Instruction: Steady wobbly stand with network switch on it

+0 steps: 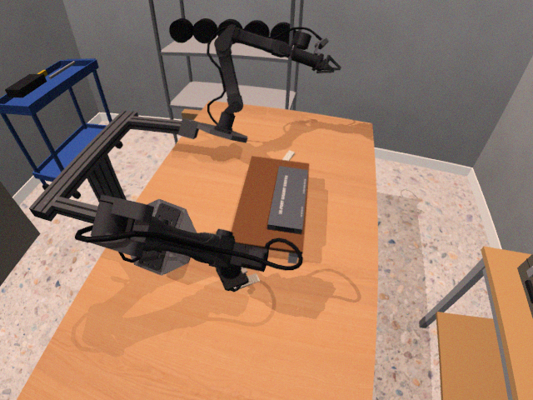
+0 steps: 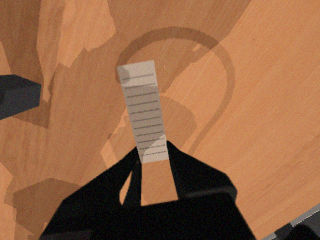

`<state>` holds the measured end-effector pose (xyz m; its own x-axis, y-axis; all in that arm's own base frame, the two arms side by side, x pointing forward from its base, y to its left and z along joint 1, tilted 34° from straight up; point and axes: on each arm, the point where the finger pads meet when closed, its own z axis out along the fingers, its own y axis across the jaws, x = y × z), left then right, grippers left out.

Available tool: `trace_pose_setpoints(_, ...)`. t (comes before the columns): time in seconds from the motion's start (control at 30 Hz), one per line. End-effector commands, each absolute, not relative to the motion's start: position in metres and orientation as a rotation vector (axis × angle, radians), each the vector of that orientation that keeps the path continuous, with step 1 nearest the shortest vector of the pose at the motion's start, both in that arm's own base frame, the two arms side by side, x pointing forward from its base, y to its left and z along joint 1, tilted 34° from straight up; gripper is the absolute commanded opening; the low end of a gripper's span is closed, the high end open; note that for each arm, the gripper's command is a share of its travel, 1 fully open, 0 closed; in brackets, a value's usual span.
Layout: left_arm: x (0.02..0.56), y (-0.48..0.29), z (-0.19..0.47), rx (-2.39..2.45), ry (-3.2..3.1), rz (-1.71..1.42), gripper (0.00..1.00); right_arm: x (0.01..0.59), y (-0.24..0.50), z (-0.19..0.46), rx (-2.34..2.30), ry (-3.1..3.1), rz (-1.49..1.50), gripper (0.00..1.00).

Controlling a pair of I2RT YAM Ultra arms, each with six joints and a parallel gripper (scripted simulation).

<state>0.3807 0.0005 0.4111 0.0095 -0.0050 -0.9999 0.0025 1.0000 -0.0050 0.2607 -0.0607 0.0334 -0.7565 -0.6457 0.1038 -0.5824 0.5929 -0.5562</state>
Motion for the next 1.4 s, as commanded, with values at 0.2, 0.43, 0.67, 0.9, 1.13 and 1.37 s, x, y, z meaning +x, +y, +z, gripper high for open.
trace_pose_setpoints(0.2,0.373,-0.005,0.440,0.026,1.487,-0.015,1.00,0.272,-0.055,0.044,-1.033,2.664,-0.893,0.00)
trace_pose_setpoints(0.43,0.373,-0.005,0.440,0.026,1.487,-0.015,1.00,0.267,-0.055,0.038,-1.050,2.674,-0.889,0.00)
trace_pose_setpoints(0.67,0.373,-0.005,0.440,0.026,1.487,-0.015,1.00,0.318,-0.044,0.041,-1.619,2.526,-0.914,0.00)
trace_pose_setpoints(0.9,0.373,-0.005,0.440,0.026,1.487,-0.015,1.00,0.366,-0.034,0.033,-2.053,2.348,-0.922,0.00)
trace_pose_setpoints(1.13,0.373,-0.005,0.440,0.026,1.487,-0.015,1.00,0.391,-0.024,0.020,-2.318,2.196,-0.883,0.00)
trace_pose_setpoints(1.37,0.373,-0.005,0.440,0.026,1.487,-0.015,1.00,0.412,-0.018,0.017,-2.447,2.091,-0.883,0.00)
